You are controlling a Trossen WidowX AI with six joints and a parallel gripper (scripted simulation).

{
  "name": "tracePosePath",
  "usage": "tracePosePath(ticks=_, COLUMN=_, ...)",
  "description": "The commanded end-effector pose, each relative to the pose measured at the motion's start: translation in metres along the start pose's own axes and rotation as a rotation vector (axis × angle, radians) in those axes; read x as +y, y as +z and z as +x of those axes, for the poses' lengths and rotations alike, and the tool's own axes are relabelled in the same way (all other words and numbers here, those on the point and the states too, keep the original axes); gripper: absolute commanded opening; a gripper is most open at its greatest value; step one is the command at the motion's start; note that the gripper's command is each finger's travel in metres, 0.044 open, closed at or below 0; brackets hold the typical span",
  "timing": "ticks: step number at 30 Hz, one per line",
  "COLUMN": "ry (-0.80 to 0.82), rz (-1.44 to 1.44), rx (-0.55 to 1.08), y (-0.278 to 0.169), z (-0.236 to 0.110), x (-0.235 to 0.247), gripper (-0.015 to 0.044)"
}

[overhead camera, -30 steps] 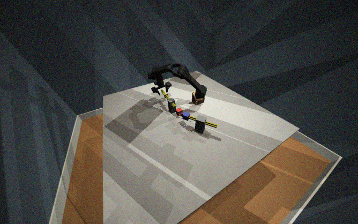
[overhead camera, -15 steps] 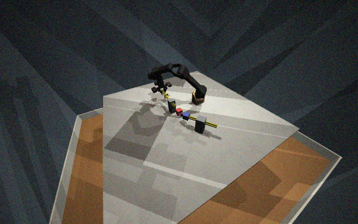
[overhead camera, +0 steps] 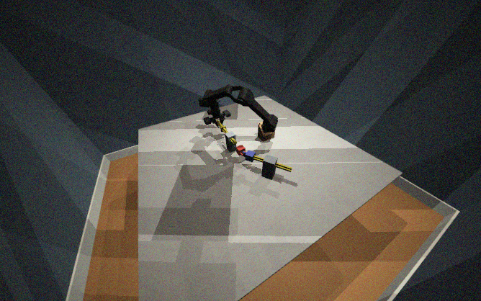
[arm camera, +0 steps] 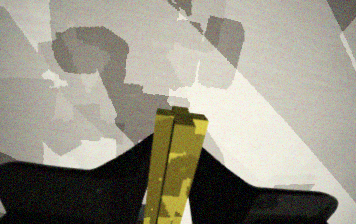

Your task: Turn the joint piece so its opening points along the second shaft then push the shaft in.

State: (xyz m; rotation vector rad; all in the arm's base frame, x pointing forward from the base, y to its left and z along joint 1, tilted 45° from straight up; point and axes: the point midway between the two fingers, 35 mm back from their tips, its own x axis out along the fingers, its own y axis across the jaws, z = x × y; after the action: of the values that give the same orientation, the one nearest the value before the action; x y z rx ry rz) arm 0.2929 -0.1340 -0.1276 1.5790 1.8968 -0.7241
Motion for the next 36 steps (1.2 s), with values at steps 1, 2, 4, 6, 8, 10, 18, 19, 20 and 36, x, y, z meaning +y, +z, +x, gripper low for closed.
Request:
tracePosePath(ticks=1, ry=0.037, rz=0.003, rx=0.006, y=-0.001, z=0.001, x=0.0, gripper=0.0067)
tracePosePath(ticks=2, ry=0.056, rz=0.003, rx=0.006, y=-0.001, z=0.001, x=0.001, gripper=0.0067)
tracePosePath(ticks=4, ry=0.028, rz=0.0, rx=-0.001, y=0.001, z=0.0, x=0.0, gripper=0.006)
tracePosePath(ticks=6, ry=0.028, rz=0.0, rx=-0.001, y=0.001, z=0.0, x=0.0, gripper=0.0047)
tracePosePath(ticks=8, ry=0.028, rz=0.0, rx=-0.001, y=0.001, z=0.0, x=0.0, gripper=0.0034)
tracePosePath(ticks=10, ry=0.028, rz=0.0, rx=-0.001, y=0.001, z=0.0, x=0.0, gripper=0.002)
tracePosePath(ticks=18, ry=0.04, rz=0.001, rx=0.0, y=-0.002, z=0.0, x=0.0, gripper=0.0)
tracePosePath(ticks=19, ry=0.044, rz=0.001, rx=0.001, y=-0.004, z=0.001, x=0.0, gripper=0.0)
tracePosePath(ticks=20, ry=0.048, rz=0.002, rx=0.001, y=-0.005, z=0.001, x=0.0, gripper=0.0)
tracePosePath(ticks=36, ry=0.079, rz=0.004, rx=0.007, y=-0.029, z=0.002, x=0.0, gripper=0.0)
